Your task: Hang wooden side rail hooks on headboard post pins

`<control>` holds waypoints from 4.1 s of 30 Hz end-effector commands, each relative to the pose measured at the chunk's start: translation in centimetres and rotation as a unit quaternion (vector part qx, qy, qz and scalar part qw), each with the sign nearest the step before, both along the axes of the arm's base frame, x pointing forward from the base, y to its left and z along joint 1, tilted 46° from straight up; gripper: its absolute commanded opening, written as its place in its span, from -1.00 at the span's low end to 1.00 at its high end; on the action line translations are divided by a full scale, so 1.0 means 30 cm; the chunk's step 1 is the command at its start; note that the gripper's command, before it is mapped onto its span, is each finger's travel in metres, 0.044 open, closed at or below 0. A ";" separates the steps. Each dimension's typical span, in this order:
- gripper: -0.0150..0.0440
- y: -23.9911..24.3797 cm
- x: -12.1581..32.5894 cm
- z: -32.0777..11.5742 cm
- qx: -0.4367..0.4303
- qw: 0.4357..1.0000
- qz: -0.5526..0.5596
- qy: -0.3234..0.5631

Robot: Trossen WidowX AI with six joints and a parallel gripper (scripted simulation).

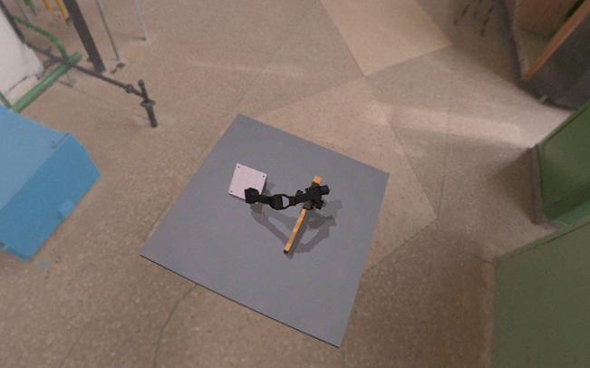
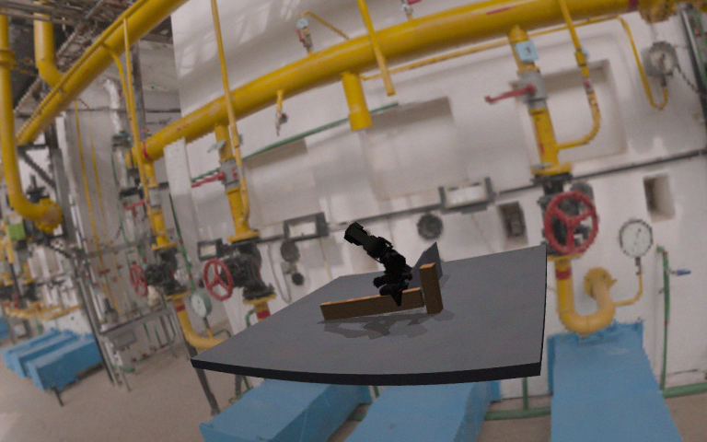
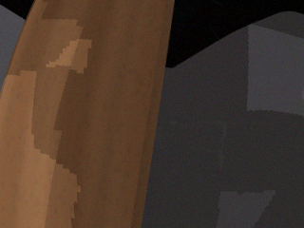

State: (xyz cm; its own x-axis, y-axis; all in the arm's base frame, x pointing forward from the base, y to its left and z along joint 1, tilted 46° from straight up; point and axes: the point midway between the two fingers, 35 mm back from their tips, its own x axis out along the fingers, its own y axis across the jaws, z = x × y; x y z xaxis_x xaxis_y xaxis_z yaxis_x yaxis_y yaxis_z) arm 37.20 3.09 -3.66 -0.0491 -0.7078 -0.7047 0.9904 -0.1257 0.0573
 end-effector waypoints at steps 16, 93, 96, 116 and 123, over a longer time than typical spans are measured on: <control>-0.49 0.023 -0.002 -0.004 0.002 1.000 0.005 -0.004; -0.49 0.042 0.006 -0.017 0.002 1.000 0.005 -0.005; -0.49 0.043 0.005 -0.018 0.002 1.000 0.005 -0.005; -0.49 0.043 0.003 -0.028 0.002 1.000 0.005 -0.005; -0.49 0.046 0.005 -0.028 0.002 1.000 0.005 -0.005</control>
State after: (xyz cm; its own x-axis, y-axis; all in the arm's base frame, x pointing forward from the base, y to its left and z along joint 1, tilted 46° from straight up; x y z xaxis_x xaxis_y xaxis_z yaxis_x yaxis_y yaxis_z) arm 37.17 3.86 -4.60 -0.0486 -0.7091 -0.7035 0.9909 -0.1225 0.0550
